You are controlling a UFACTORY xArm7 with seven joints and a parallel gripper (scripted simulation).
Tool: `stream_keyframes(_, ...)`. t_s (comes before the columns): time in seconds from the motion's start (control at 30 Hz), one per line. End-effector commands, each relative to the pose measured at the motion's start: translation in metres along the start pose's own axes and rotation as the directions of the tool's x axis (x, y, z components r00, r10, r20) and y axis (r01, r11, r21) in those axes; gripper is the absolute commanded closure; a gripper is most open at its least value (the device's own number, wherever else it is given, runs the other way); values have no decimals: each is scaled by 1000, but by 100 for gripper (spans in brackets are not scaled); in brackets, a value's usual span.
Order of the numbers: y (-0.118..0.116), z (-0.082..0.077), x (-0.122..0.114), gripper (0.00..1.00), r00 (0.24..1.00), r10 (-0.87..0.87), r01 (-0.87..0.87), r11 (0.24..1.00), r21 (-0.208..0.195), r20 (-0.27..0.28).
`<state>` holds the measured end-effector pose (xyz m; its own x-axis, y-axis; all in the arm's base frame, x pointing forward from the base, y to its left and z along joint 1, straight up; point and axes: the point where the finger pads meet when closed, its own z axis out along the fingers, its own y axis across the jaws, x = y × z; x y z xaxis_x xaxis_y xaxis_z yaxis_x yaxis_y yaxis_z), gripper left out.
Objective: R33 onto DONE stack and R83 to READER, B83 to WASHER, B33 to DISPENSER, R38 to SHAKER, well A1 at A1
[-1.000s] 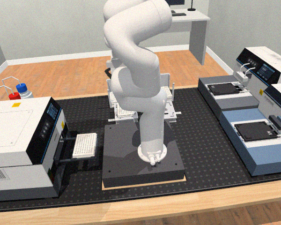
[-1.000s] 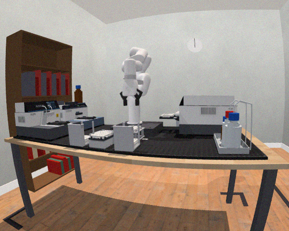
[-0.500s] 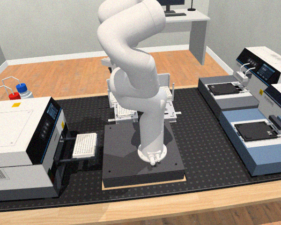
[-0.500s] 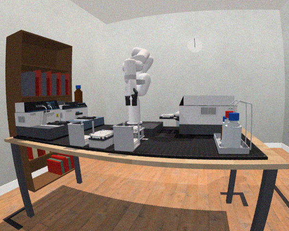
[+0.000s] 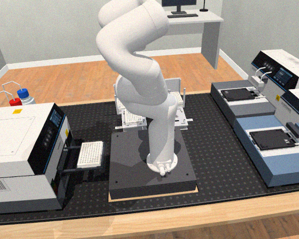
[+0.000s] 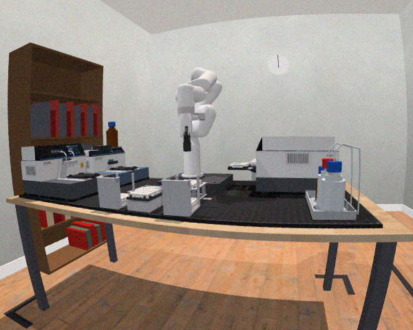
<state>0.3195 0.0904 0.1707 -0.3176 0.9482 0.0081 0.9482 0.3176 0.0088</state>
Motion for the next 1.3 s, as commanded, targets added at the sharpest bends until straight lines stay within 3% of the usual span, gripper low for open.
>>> stream_keyframes(0.0, 1, -1, 0, 0, 979, 205, -205, 979, 1, 9)
stream_keyframes(0.27, 1, -1, 0, 0, 917, 398, -398, 917, 0, 9)
stream_keyframes(0.53, 1, -1, 0, 0, 769, 639, -639, 769, -3, 8)
stream_keyframes(0.7, 1, -1, 0, 0, 627, 779, -779, 627, -4, 8)
stream_keyframes(0.77, 1, -1, 0, 0, 627, 779, -779, 627, -4, 8)
stream_keyframes(1.0, 1, -1, 0, 0, 388, 922, -922, 388, -6, 6)
stream_keyframes(1.03, 1, -1, 0, 0, 385, 923, -923, 385, -6, 6)
stream_keyframes(1.23, 1, -1, 0, 0, 154, 988, -988, 154, -7, 5)
stream_keyframes(1.27, 1, -1, 0, 0, 152, 988, -988, 152, -7, 5)
